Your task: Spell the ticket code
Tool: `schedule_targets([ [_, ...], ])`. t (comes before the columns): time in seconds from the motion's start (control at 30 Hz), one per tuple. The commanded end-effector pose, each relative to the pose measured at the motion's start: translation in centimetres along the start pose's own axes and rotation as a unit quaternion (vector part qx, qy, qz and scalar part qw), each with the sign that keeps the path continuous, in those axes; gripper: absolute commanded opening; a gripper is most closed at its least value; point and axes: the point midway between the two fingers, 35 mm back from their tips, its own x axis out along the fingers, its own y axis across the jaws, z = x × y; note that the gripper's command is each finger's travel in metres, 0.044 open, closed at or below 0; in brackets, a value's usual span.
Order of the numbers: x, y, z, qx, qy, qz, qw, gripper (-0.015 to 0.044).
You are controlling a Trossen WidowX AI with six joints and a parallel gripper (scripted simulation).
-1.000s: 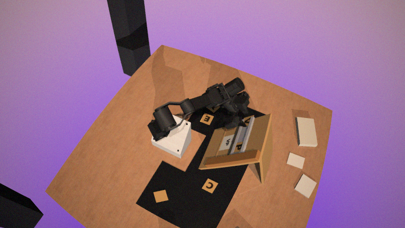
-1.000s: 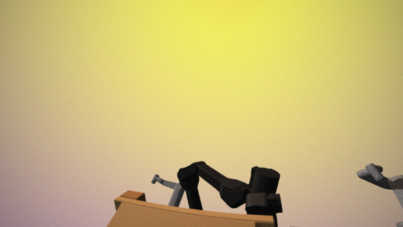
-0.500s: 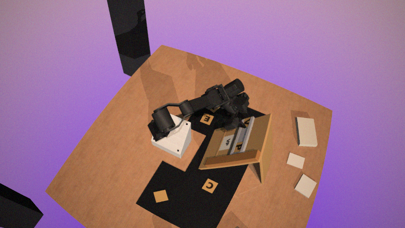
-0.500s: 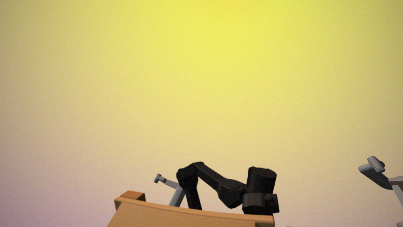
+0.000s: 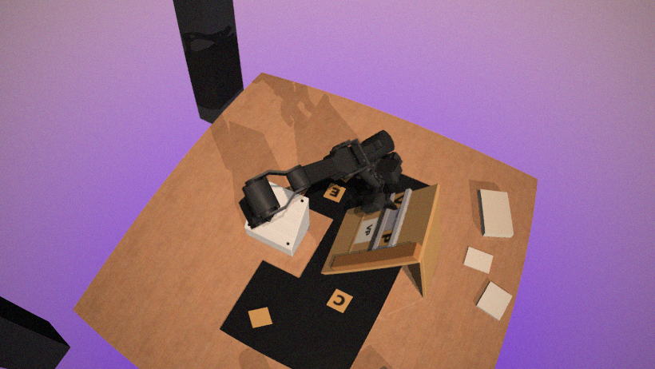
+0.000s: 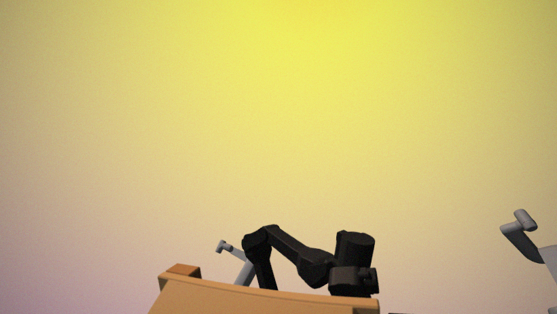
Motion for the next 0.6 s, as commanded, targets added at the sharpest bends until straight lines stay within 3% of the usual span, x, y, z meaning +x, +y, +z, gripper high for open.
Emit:
schedule_targets([
  [0.0, 0.0, -0.3, 0.0, -0.001, 0.0, 0.002, 1.0, 0.0],
  [0.57, 0.0, -1.3, 0.0, -0.001, 0.0, 0.001, 1.0, 0.0],
])
